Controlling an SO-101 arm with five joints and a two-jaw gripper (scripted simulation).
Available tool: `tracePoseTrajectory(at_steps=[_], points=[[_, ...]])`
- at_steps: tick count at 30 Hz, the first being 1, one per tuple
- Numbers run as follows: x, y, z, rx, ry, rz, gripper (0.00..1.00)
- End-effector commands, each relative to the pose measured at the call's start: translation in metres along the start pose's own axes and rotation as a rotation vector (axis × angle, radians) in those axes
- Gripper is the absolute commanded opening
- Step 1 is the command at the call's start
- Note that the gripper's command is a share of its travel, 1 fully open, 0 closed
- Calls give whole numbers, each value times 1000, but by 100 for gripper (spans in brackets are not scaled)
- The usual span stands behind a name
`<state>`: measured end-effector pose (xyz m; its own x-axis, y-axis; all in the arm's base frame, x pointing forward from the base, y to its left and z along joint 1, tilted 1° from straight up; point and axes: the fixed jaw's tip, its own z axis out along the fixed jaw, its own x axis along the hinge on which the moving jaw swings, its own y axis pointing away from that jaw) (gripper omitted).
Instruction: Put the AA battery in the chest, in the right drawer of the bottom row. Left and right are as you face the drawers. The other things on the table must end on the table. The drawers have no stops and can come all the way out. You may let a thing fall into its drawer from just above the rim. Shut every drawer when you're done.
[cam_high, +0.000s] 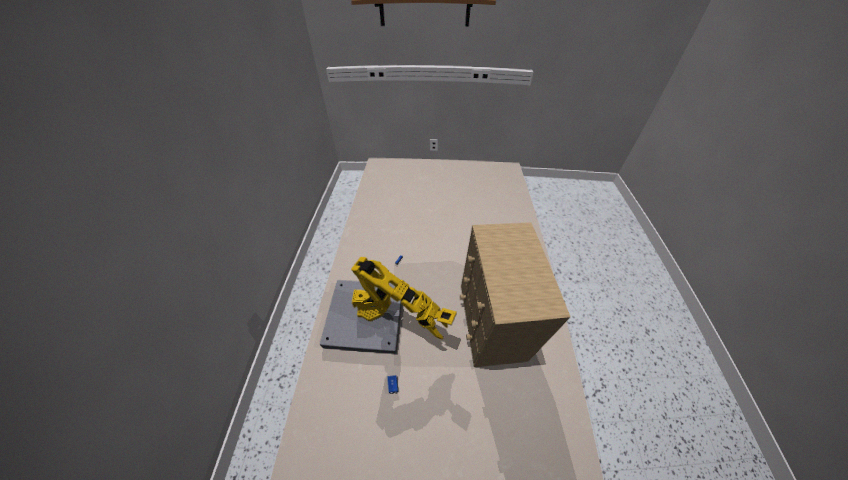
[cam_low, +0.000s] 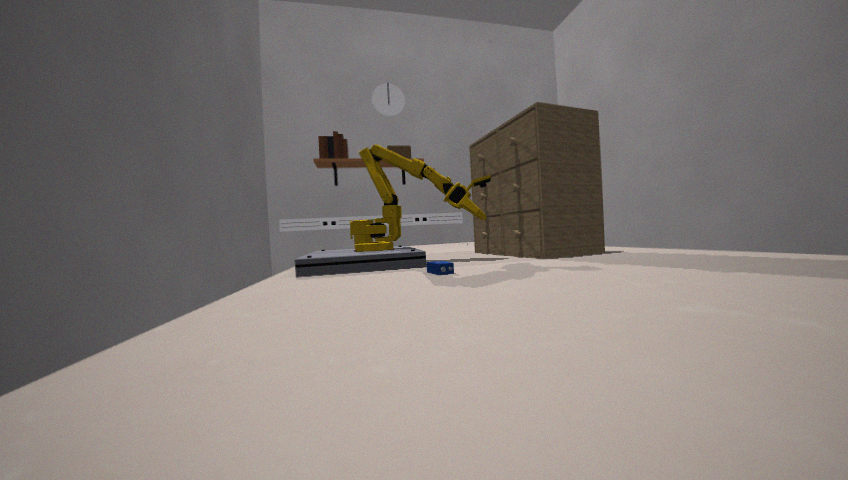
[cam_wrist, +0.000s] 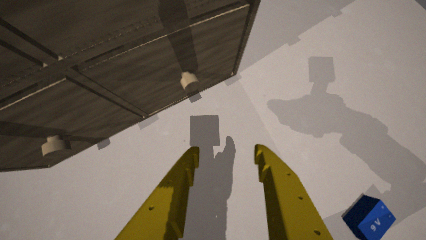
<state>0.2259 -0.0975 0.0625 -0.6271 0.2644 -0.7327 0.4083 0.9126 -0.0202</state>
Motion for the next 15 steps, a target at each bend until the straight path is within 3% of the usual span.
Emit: tracePoseTrajectory(at_steps=[1,15], points=[[-3,-2,-10,5,19,-1,21],[8,-2,-40,3,122,-3,21]])
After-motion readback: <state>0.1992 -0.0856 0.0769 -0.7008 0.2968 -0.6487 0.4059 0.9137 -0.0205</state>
